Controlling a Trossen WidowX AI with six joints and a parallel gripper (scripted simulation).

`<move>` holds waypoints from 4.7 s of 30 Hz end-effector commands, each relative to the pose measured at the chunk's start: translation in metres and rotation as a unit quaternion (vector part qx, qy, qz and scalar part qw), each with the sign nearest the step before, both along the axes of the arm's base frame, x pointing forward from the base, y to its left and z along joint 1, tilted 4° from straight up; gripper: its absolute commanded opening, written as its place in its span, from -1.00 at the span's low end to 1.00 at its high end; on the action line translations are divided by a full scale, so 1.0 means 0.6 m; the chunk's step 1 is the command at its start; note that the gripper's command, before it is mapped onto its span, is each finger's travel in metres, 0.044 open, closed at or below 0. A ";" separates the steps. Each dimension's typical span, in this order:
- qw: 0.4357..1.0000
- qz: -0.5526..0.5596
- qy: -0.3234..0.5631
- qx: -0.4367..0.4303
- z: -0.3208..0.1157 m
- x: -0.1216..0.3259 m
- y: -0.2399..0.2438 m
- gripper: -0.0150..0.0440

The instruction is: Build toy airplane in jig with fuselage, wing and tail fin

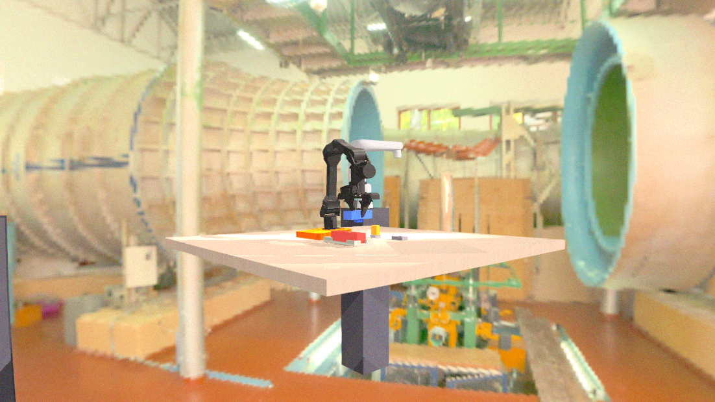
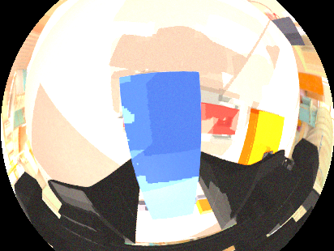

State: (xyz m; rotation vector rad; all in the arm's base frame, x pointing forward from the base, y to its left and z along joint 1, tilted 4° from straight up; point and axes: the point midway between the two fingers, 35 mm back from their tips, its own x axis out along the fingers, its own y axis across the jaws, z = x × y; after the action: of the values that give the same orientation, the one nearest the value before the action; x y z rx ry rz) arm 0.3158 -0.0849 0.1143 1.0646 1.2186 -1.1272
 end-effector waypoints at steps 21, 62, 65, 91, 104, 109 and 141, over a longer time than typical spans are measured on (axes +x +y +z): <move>0.996 -0.086 -0.005 -0.005 -0.007 -0.023 -0.042 0.18; 0.996 -0.089 -0.007 -0.003 -0.070 -0.020 -0.047 0.04; 0.996 -0.089 -0.007 -0.003 -0.070 -0.020 -0.047 -0.23; 0.996 -0.087 -0.006 -0.004 0.012 -0.016 -0.043 1.00; 0.999 -0.053 -0.003 -0.005 0.071 -0.015 -0.038 1.00; 0.982 0.186 0.014 -0.008 0.073 -0.015 -0.038 1.00; 0.788 0.614 0.037 -0.005 0.062 -0.063 0.197 1.00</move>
State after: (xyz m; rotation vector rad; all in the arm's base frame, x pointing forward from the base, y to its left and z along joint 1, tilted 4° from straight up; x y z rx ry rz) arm 0.2930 0.0039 0.1553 0.0310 1.5471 -0.1247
